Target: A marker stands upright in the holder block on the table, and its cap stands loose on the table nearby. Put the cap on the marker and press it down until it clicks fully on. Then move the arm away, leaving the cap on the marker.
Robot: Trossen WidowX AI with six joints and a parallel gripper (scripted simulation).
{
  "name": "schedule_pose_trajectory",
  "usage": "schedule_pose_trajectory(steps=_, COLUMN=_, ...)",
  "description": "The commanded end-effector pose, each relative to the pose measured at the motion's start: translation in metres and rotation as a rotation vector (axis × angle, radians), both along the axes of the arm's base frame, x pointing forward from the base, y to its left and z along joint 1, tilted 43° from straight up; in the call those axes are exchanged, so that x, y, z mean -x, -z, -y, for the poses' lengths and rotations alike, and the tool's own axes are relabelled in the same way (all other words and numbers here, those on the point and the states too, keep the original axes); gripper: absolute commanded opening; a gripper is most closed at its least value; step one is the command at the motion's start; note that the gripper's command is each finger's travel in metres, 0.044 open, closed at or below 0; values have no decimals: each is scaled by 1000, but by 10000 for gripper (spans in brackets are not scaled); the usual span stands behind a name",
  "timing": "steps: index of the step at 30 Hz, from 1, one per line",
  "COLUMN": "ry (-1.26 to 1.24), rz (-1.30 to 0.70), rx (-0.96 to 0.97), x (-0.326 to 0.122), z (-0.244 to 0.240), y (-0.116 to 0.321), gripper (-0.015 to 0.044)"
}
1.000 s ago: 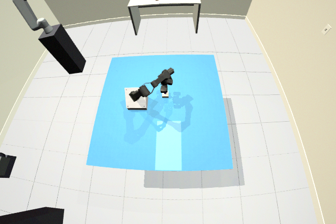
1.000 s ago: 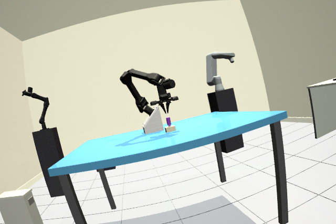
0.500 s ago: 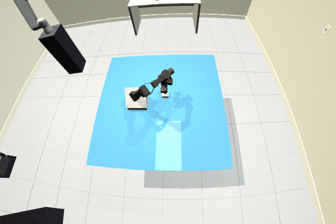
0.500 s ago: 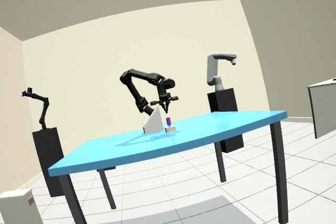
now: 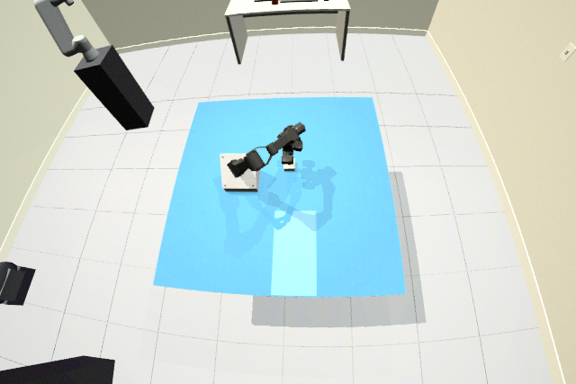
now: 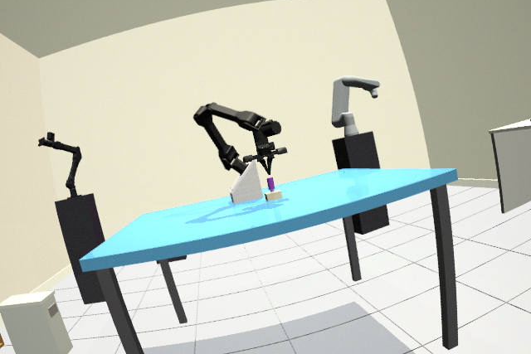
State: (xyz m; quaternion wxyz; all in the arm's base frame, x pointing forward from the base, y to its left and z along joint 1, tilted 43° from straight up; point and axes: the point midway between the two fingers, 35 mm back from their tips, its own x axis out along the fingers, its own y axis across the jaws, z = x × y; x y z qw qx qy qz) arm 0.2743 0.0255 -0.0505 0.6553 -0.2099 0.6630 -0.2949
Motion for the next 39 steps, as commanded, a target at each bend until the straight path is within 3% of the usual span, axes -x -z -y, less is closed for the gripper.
schedule_pose_trajectory(steps=1, ry=-3, rz=-17, rx=11, x=4, z=7, y=7, gripper=0)
schedule_pose_trajectory(steps=19, ry=0, rz=1, rx=0, x=0, z=8, y=8, gripper=0)
schedule_pose_trajectory(steps=25, ry=0, rz=0, rx=-2, x=-5, z=-49, y=-53, gripper=0)
schedule_pose_trajectory(steps=31, ry=0, rz=0, rx=-2, x=-5, z=-51, y=-56, gripper=0)
schedule_pose_trajectory(steps=39, ry=0, rz=0, rx=-2, x=-5, z=-51, y=-56, gripper=210)
